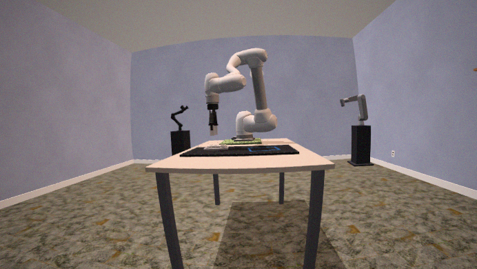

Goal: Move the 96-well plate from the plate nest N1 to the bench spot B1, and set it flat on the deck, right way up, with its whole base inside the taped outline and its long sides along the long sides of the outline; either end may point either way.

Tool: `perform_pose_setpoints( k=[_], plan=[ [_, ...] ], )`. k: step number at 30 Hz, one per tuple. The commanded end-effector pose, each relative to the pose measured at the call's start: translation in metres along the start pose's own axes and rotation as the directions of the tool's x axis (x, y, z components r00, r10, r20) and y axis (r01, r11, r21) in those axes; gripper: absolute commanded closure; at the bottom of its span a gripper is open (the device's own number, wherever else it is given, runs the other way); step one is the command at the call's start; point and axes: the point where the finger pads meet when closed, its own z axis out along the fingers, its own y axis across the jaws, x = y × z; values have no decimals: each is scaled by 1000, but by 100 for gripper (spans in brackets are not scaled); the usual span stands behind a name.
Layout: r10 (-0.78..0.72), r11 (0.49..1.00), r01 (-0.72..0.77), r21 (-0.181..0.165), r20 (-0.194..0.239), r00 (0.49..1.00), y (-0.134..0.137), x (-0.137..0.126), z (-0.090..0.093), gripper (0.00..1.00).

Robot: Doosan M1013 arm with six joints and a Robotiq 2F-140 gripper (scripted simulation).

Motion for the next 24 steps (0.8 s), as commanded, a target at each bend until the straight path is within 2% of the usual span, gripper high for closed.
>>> perform_pose_setpoints(
  k=[1, 24],
  plan=[
    [-23, 999, 23, -27, -13, 1000, 26, -8, 4, 0],
    [-23, 999, 23, -27, -13, 1000, 31, -9, 4, 0]
  ],
)
